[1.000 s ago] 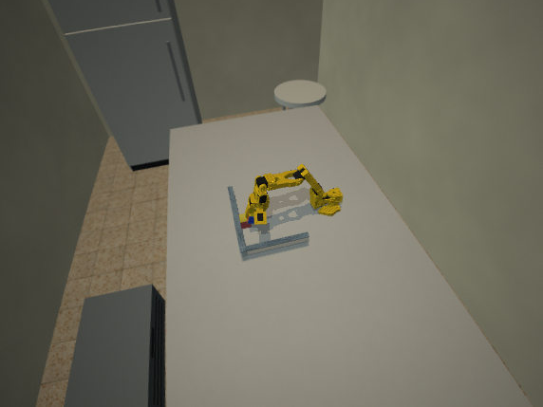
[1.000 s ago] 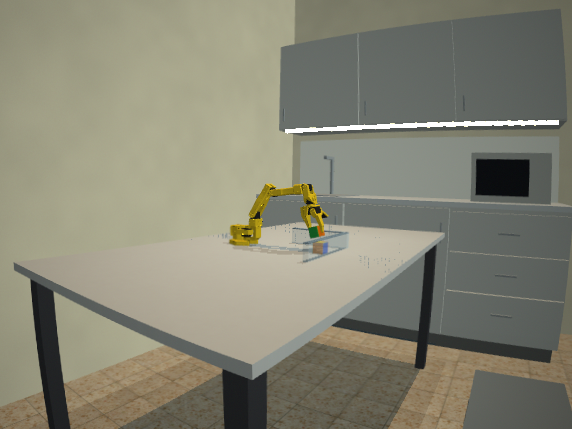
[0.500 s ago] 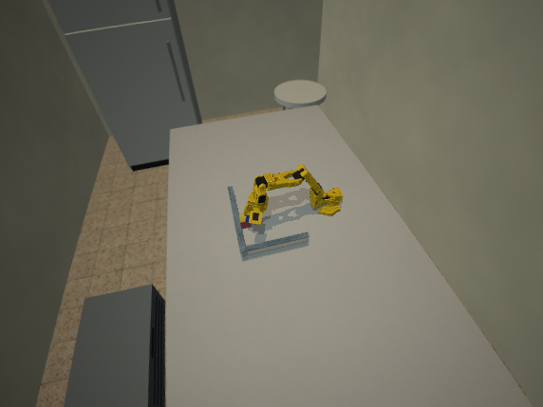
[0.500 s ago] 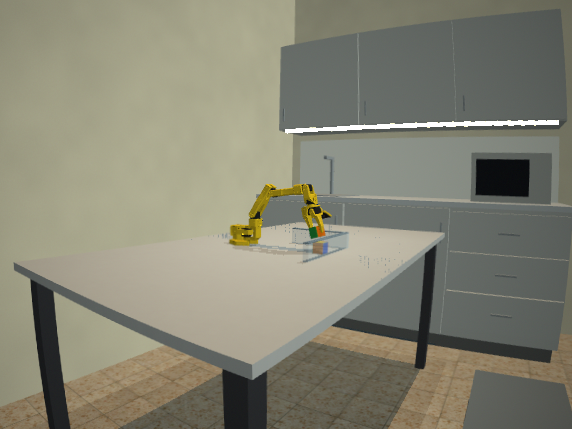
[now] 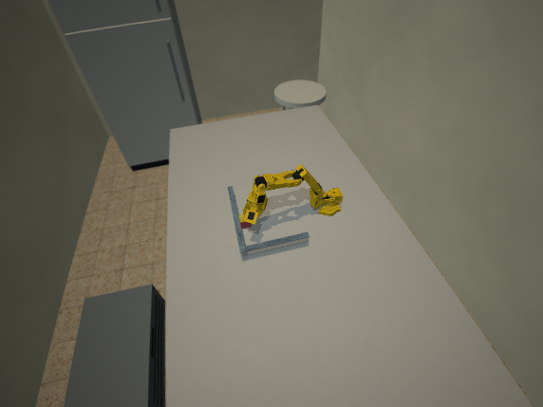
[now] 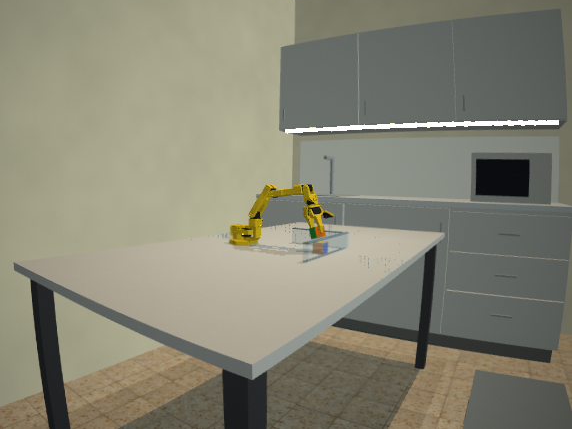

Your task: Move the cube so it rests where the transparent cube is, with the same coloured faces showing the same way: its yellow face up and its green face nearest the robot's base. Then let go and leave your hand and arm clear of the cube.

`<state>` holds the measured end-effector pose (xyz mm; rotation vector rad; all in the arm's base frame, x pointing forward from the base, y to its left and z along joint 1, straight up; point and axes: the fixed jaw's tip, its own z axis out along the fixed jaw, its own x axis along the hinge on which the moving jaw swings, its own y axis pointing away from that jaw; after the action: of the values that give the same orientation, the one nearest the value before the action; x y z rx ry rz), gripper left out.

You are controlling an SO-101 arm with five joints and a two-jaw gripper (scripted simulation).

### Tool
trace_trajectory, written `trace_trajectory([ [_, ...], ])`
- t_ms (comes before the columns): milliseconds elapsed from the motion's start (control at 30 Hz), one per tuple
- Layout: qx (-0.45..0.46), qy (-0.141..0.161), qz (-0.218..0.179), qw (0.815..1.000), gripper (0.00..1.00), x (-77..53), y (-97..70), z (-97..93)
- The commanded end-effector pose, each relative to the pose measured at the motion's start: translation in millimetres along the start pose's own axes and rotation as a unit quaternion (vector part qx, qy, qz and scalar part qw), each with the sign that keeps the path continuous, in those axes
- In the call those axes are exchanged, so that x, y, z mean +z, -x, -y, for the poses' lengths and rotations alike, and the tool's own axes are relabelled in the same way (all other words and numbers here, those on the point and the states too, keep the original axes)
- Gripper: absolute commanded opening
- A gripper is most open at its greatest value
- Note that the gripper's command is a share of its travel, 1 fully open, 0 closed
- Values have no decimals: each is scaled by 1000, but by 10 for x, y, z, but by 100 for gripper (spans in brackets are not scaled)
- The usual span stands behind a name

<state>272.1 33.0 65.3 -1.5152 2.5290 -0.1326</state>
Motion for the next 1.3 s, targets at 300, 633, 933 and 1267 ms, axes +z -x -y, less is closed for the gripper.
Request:
trace_trajectory([
  [300,85,-37,29,995,22,-134,61,126],
  [633,136,-40,34,989,22,-131,70,154],
  [933,191,-43,39,980,22,-129,80,185],
  [1267,236,-45,44,970,22,-127,88,212],
])
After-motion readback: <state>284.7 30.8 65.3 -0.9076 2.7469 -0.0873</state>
